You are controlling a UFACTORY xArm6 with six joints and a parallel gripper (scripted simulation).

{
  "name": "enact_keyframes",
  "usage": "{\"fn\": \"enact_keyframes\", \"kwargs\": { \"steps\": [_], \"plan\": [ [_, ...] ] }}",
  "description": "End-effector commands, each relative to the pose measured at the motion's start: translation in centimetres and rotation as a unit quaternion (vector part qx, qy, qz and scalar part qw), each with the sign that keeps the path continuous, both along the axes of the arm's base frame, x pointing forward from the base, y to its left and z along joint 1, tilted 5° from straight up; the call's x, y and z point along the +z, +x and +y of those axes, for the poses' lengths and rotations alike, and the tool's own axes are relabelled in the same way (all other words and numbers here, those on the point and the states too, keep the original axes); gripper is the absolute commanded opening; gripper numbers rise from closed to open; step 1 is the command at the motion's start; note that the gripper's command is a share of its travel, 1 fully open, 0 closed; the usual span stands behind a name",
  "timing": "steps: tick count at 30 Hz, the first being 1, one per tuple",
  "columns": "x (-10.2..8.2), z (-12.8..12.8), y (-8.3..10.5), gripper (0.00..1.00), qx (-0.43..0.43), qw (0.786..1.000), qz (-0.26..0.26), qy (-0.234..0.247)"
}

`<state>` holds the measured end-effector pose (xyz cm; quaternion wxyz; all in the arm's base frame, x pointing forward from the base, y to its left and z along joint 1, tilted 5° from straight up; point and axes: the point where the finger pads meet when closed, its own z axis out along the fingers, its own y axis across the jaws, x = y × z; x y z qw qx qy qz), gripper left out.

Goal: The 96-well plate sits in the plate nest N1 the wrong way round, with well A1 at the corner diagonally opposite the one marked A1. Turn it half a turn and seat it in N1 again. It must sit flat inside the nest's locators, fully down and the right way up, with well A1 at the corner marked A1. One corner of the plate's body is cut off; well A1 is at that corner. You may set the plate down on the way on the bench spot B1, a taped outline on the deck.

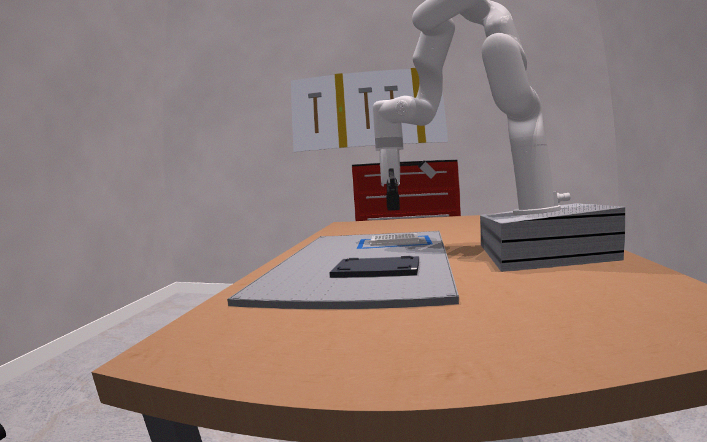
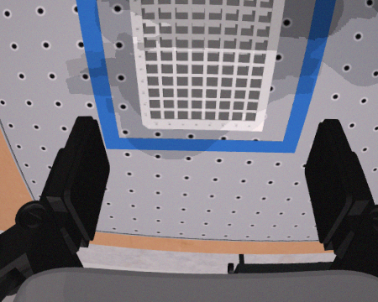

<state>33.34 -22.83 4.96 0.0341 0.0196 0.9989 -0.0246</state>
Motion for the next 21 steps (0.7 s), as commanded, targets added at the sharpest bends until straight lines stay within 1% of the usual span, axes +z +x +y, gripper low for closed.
{"fn": "enact_keyframes", "kwargs": {
  "steps": [1, 10, 18, 21],
  "plan": [
    [0.1, -0.1, 0.1, 1.00, -0.014, 1.000, 0.003, -0.006],
    [0.1, -0.1, 0.1, 1.00, -0.014, 1.000, 0.003, -0.006],
    [-1.2, -0.1, 0.2, 1.00, -0.014, 1.000, 0.003, -0.006],
    [-1.4, -0.2, 0.2, 1.00, -0.014, 1.000, 0.003, -0.006]
  ]
}}
